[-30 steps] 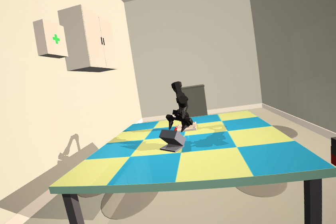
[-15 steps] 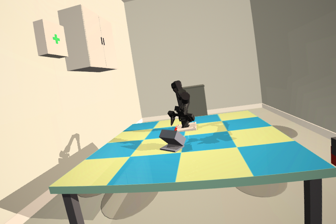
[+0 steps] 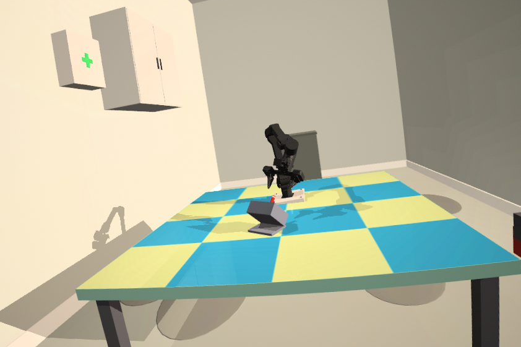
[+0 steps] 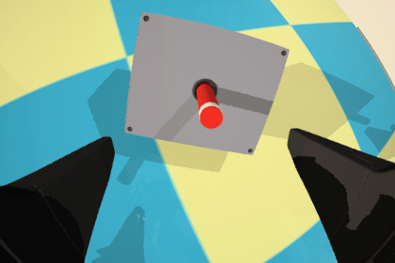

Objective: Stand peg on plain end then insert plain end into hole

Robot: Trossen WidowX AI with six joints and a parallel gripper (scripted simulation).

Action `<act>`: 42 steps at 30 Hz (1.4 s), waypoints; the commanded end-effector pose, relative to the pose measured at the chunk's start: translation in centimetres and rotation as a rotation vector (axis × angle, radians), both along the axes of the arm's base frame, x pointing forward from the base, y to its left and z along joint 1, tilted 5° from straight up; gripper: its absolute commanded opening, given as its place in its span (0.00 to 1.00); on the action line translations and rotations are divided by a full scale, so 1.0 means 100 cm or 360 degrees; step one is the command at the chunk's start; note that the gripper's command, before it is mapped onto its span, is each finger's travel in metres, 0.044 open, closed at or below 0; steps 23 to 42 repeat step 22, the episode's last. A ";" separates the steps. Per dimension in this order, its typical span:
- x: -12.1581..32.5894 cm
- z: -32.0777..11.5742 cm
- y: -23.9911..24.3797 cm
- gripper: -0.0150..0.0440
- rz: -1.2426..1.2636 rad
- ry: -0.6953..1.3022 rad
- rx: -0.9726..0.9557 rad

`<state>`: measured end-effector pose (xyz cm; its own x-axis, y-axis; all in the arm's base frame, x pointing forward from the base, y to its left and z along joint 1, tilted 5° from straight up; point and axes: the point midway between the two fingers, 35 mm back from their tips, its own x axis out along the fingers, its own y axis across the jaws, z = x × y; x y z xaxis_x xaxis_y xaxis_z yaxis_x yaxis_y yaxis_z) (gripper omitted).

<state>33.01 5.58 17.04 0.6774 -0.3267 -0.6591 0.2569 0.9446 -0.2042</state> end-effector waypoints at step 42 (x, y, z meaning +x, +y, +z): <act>-0.025 0.022 0.013 1.00 -0.0001 -0.0008 -0.0001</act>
